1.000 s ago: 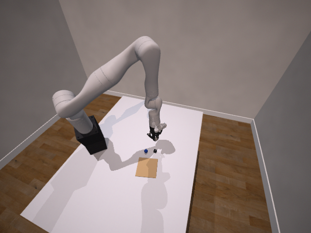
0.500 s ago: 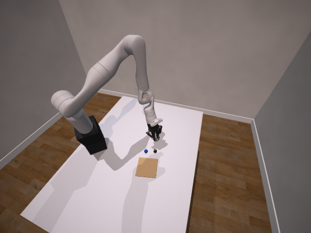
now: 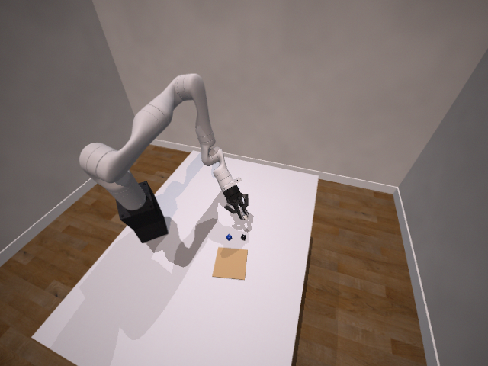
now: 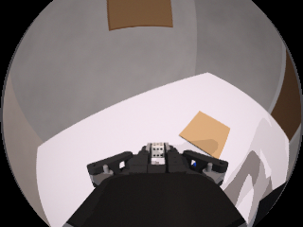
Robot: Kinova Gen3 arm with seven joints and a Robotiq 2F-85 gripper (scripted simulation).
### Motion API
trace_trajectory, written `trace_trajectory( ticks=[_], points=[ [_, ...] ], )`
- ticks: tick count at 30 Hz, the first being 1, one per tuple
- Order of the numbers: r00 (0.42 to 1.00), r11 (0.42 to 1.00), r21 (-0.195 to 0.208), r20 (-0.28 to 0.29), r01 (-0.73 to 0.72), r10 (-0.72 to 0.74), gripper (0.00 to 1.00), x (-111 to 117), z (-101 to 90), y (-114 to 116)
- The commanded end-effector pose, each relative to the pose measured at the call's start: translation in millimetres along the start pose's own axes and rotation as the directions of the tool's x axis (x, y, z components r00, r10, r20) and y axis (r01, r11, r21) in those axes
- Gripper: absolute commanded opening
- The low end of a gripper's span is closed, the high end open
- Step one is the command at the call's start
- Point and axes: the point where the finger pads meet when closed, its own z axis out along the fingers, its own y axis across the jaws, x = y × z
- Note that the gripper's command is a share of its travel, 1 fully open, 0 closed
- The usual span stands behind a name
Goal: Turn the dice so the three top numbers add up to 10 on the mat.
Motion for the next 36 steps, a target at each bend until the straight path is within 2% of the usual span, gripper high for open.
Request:
trace_trajectory(
  ticks=[1, 6, 12, 26, 36],
  points=[
    [0.996, 1.0, 0.003, -0.083, 0.016, -0.016, 0.15, -7.7, 0.6, -0.5],
    [0.985, 1.0, 0.002, -0.17, 0.016, -0.016, 0.15, -8.5, 0.7, -1.1],
    [0.975, 1.0, 0.002, -0.223, 0.016, -0.015, 0.15, -9.3, 0.3, -0.7],
    [0.972, 1.0, 0.002, -0.235, 0.016, -0.015, 0.15, -10.9, 1.3, -0.5],
    [0.972, 1.0, 0.002, -0.235, 0.016, -0.015, 0.15, -25.1, 13.9, -0.4]
  ],
)
